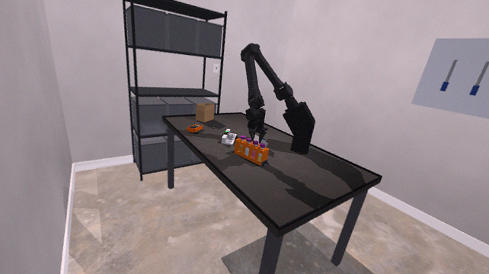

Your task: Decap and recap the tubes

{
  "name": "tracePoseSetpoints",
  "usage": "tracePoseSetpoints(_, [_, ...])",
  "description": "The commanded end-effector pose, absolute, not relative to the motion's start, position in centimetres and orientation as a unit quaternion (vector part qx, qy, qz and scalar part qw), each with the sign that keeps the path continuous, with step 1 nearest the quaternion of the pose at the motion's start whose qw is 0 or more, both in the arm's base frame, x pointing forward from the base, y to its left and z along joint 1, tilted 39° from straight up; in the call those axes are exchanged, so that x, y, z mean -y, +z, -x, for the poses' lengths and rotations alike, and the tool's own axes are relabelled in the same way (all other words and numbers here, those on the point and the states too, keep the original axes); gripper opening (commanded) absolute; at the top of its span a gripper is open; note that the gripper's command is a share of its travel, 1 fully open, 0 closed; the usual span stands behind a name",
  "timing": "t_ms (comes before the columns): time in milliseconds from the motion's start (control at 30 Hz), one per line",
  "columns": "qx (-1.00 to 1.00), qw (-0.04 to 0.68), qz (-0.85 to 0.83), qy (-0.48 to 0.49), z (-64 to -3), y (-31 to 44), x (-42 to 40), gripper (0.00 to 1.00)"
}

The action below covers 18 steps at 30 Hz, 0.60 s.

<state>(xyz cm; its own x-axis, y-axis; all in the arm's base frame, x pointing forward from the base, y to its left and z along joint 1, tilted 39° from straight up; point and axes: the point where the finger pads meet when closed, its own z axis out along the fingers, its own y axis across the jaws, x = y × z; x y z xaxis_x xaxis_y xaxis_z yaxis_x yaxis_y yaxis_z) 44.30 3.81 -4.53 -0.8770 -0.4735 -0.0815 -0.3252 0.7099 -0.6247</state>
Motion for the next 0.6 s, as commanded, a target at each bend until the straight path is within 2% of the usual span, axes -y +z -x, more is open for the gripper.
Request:
tracePoseSetpoints(0, [-0.916, 0.128, 0.22, -0.311, -44.9, -4.2, -4.2, 0.49])
tracePoseSetpoints(567, [-0.914, 0.129, 0.227, -0.31, -45.5, -3.8, -5.1, 0.49])
